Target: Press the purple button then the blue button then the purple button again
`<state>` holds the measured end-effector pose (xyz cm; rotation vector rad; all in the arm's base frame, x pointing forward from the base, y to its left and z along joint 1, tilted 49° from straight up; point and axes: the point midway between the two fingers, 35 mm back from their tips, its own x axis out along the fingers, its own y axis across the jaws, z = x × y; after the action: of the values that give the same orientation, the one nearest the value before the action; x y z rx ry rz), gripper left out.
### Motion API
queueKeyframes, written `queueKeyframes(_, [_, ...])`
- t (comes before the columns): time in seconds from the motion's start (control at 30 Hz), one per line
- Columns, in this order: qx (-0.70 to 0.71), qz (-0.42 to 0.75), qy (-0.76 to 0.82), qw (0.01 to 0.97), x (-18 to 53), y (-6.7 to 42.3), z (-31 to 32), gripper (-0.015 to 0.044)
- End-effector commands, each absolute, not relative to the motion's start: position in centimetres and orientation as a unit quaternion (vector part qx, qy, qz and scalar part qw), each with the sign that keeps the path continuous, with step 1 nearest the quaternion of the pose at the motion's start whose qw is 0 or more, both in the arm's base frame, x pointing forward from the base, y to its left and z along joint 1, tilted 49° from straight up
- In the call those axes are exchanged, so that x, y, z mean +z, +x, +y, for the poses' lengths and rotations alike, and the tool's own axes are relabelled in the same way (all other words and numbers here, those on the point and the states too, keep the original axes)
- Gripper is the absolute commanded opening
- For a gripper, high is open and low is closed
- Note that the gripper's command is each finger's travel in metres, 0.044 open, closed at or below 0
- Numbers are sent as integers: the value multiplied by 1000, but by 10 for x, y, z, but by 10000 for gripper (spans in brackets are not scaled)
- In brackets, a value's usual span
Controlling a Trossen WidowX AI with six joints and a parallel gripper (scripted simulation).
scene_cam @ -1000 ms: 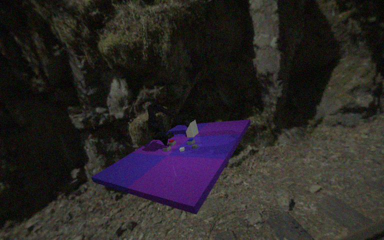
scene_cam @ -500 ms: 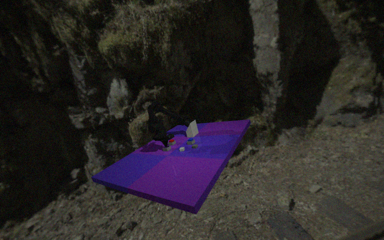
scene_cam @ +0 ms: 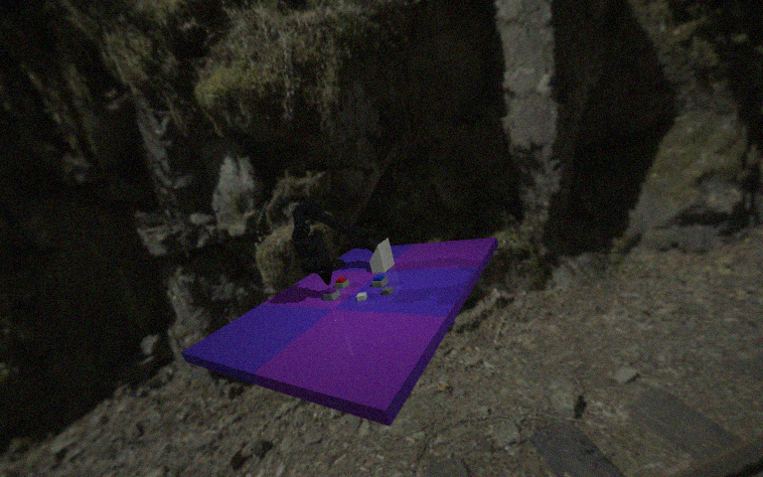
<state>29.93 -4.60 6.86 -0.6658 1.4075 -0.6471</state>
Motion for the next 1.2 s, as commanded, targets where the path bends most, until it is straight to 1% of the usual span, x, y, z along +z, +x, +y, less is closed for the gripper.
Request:
queueKeyframes(0.0, [-286, 623, -290, 667, 78, 300, -34, 20])
queueKeyframes(0.13, [-286, 624, -290, 667, 111, 296, 2, 20])
queueKeyframes(0.37, [-285, 624, -290, 667, 110, 295, 6, 20])
queueKeyframes(0.43, [-279, 625, -287, 670, 92, 287, 26, 20])
queueKeyframes(0.6, [-270, 630, -282, 671, 34, 243, 81, 20])
queueKeyframes(0.8, [-283, 626, -288, 667, -15, 179, 110, 20])
queueKeyframes(1.07, [-284, 626, -288, 667, -16, 177, 111, 20])
queueKeyframes(1.17, [-283, 626, -288, 667, -32, 180, 94, 20])
